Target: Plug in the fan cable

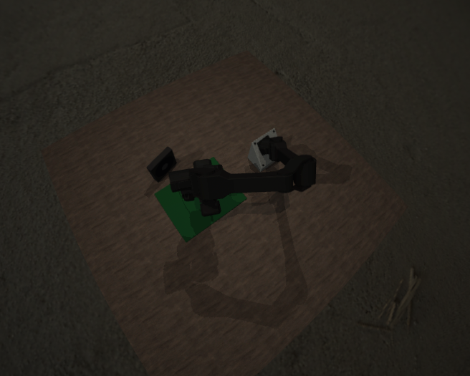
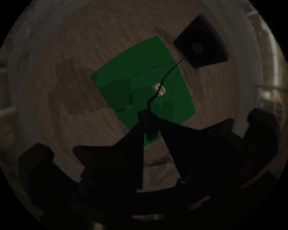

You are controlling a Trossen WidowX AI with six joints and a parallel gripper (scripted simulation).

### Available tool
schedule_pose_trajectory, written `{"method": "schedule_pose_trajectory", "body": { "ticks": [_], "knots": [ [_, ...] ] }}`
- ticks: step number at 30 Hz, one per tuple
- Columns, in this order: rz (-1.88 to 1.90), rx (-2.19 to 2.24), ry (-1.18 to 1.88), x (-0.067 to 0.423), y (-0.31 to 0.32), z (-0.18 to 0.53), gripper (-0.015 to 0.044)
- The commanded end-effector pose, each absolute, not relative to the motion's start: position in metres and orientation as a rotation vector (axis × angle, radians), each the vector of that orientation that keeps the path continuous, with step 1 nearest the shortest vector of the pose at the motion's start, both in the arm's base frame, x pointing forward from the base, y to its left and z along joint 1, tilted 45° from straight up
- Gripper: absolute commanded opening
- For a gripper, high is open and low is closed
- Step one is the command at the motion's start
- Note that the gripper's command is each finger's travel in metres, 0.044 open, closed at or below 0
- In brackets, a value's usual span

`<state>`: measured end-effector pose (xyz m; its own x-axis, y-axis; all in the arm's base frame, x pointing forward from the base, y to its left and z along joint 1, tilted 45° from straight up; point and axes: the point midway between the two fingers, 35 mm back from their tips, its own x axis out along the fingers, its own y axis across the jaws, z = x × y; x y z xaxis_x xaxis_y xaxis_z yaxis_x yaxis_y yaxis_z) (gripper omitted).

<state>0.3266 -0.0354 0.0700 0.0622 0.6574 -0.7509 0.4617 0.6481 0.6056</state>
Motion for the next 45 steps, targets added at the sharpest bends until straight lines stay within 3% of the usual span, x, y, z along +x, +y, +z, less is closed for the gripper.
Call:
{"method": "schedule_pose_trajectory", "body": {
  "ticks": [1,45],
  "knots": [
    [0.159,0.919,1.573,0.325,-0.033,0.064,0.0000],
    [-0.136,0.640,1.352,0.327,-0.020,0.023,0.0000]
  ]
}}
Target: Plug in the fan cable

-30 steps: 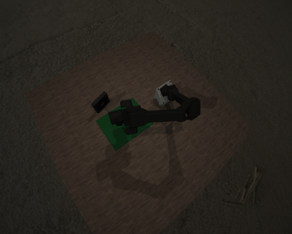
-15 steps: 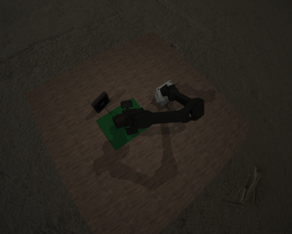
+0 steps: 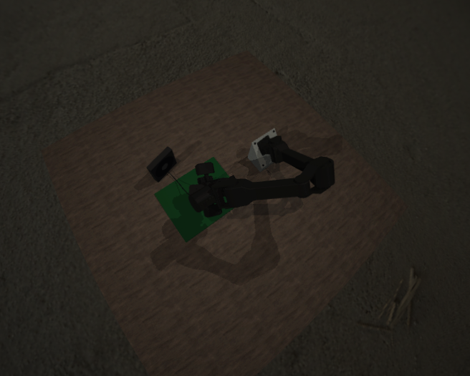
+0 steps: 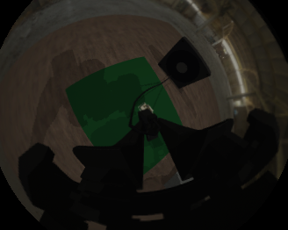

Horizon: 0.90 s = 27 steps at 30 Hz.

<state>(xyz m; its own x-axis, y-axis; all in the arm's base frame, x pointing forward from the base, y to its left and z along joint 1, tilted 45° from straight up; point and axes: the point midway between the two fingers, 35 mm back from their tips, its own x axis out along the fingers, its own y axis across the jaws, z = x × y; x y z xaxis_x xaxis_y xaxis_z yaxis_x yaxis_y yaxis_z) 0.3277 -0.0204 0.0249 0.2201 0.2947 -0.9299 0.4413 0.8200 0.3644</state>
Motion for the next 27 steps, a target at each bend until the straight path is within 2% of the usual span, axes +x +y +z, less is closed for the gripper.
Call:
{"method": "schedule_pose_trajectory", "body": {
  "ticks": [1,27],
  "knots": [
    [-0.142,0.636,1.344,0.3270,-0.0194,0.0224,0.0000],
    [-0.279,0.580,1.105,0.3306,-0.0139,0.0186,0.0000]
  ]
}}
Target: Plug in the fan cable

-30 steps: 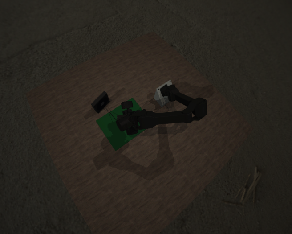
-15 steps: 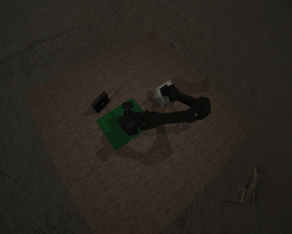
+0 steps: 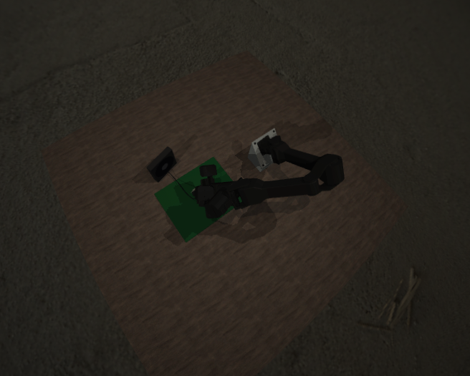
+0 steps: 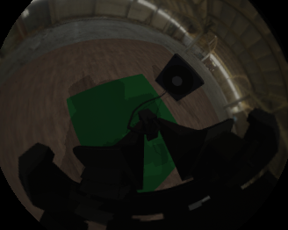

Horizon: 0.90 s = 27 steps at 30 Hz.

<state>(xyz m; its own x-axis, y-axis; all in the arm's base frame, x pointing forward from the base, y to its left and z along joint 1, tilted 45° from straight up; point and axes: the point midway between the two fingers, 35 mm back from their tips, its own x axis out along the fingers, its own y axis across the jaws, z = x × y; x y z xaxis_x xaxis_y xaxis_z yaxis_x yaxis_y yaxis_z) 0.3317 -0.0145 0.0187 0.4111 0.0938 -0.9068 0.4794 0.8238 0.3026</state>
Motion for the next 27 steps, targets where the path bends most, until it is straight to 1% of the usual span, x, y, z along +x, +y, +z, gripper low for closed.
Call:
{"method": "schedule_pose_trajectory", "body": {
  "ticks": [1,27],
  "knots": [
    [-0.284,0.580,1.095,0.331,-0.014,0.019,0.0000],
    [-0.376,0.611,0.809,0.328,-0.008,0.030,0.0000]
  ]
}}
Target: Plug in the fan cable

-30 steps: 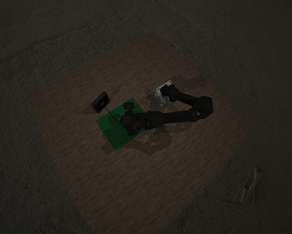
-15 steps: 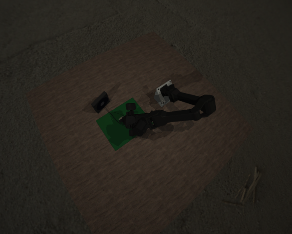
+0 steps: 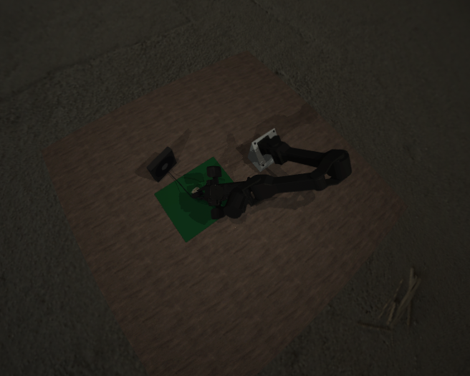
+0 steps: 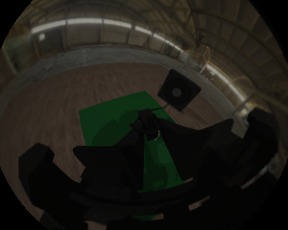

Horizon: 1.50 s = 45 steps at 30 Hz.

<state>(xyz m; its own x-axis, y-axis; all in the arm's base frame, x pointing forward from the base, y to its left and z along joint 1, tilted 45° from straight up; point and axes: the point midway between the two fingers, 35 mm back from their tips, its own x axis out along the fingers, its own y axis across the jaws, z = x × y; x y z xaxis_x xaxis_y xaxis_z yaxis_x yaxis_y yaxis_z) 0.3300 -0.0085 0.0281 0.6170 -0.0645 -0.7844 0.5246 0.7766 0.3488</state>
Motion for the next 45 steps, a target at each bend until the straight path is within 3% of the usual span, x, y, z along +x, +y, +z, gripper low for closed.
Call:
{"method": "schedule_pose_trajectory", "body": {
  "ticks": [1,45],
  "knots": [
    [-0.379,0.614,0.797,0.328,-0.008,0.030,0.0000],
    [-0.424,0.831,0.305,0.297,-0.004,0.068,0.0000]
  ]
}}
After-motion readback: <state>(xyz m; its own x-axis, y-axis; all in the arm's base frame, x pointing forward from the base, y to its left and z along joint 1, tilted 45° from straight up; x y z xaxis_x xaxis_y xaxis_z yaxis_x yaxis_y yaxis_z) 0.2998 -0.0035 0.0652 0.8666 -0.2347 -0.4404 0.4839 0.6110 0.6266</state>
